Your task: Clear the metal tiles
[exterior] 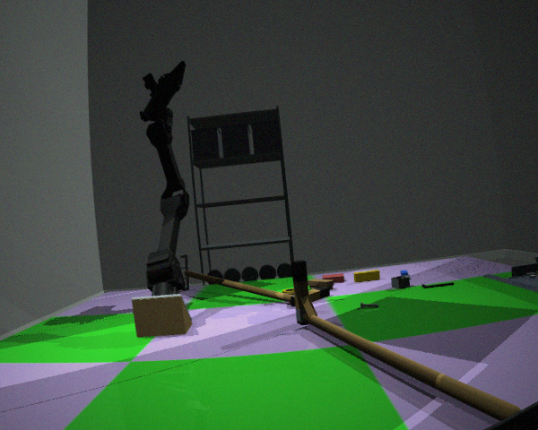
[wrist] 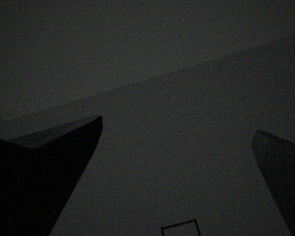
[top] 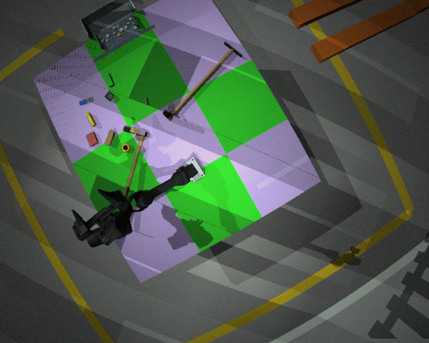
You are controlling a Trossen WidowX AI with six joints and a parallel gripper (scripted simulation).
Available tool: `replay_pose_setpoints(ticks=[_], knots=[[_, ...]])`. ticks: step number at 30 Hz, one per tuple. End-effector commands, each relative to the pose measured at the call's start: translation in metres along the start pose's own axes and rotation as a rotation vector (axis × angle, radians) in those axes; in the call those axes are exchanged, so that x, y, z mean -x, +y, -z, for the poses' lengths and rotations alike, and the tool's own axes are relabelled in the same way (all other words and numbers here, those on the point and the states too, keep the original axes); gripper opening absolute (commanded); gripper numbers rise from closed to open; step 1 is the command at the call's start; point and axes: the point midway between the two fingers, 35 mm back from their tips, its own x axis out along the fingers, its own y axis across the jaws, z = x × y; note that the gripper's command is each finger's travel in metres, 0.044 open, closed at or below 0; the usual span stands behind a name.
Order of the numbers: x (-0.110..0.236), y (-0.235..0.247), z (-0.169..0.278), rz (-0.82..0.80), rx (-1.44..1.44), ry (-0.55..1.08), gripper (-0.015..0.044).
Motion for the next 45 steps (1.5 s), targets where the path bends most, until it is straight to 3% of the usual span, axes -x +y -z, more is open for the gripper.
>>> replay_pose_setpoints(ticks=[1, 11, 45], knots=[[0.008, 0.027, 0.015, -0.041, -0.017, 0.027, 0.044], [0.022, 0.071, 0.045, -0.099, -0.058, 0.081, 0.044], [0.015, 0.089, 0.132, -0.179, -0.062, 0.27, 0.044]])
